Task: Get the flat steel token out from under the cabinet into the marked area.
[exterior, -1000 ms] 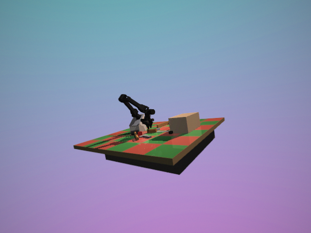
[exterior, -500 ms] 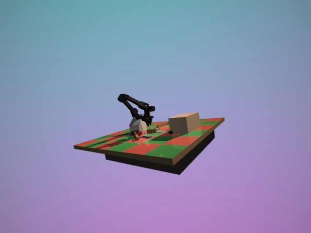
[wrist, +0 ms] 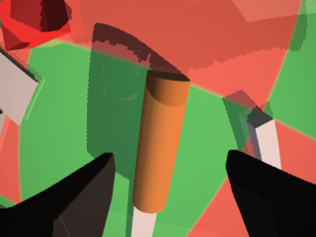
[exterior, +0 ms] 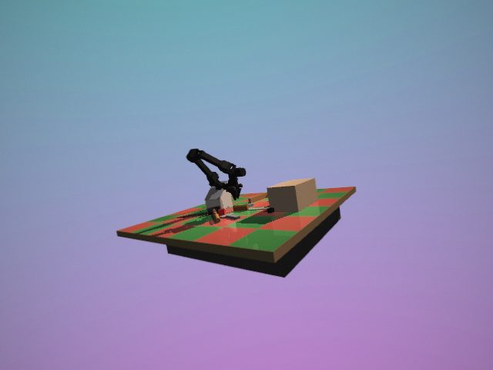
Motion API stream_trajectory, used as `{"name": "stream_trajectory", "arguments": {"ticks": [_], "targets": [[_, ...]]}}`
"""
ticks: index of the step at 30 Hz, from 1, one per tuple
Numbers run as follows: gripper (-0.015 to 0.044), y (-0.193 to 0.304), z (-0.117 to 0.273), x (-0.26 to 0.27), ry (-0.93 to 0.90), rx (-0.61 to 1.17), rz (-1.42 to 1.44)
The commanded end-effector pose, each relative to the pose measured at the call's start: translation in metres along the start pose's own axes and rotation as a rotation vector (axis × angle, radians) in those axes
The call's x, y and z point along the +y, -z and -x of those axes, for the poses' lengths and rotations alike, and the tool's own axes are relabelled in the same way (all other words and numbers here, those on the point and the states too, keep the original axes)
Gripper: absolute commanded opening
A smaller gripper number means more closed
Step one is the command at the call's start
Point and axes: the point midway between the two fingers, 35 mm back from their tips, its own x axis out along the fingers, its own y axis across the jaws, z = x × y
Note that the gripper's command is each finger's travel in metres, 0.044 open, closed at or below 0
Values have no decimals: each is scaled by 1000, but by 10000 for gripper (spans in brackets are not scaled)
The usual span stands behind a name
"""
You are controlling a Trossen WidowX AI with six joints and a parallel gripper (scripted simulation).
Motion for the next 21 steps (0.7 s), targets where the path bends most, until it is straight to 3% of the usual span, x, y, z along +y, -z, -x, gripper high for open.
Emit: {"name": "stream_trajectory", "arguments": {"ticks": [1, 21], "targets": [[270, 0, 1, 1, -5, 0, 39], [270, 0, 1, 1, -5, -1, 200]]}}
